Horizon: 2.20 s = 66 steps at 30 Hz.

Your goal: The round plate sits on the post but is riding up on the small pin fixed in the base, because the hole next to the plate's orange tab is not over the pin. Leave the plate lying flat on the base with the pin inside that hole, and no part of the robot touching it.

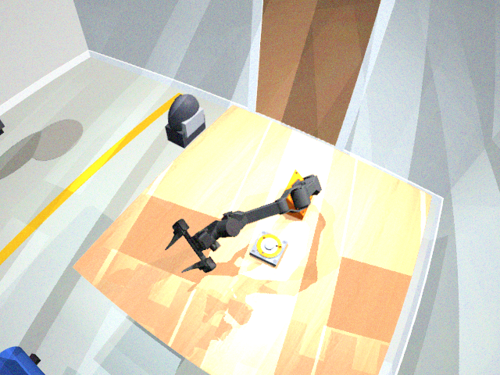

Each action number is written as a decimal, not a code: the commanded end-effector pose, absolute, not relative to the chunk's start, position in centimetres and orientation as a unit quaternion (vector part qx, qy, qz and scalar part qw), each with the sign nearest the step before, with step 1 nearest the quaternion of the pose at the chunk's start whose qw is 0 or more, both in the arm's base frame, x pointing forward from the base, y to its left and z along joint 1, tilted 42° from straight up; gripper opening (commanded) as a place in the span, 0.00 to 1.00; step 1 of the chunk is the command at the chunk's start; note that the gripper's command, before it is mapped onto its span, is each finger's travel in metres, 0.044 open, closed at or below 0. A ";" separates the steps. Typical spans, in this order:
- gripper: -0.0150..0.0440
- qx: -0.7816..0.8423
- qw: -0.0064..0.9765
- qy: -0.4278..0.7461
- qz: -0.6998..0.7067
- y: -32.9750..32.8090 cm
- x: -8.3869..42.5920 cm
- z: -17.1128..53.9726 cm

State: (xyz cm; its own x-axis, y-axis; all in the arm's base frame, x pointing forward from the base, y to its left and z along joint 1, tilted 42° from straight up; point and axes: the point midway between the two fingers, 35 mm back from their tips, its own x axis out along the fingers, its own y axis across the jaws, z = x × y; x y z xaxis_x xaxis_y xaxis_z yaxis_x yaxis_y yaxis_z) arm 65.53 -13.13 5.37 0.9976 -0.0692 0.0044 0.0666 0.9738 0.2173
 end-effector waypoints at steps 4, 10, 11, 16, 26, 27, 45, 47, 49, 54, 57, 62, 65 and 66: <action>0.75 0.101 0.989 0.109 0.004 -10.0 64.5 3.4; 0.49 0.098 0.943 0.307 0.088 -4.0 58.7 0.5; 0.44 0.098 0.930 0.338 0.103 -3.0 57.3 0.2; 0.25 0.106 0.878 0.440 0.157 0.4 51.7 -0.4; 0.25 0.138 0.756 0.592 0.246 5.6 39.7 0.9; 0.25 0.144 0.736 0.610 0.257 6.2 37.9 1.4; 0.25 0.188 0.614 0.700 0.311 10.4 27.5 3.6; 0.25 0.188 0.614 0.700 0.311 11.2 27.3 2.8; 0.25 0.188 0.614 0.700 0.311 11.9 27.1 2.0; 0.25 0.189 0.614 0.700 0.311 12.4 26.9 1.5; 0.25 0.189 0.614 0.700 0.311 12.3 26.7 1.5; 0.25 0.189 0.614 0.700 0.311 12.1 26.2 1.4; 0.25 0.189 0.614 0.701 0.311 12.0 25.8 1.4; 0.25 0.189 0.614 0.701 0.311 11.9 25.7 1.3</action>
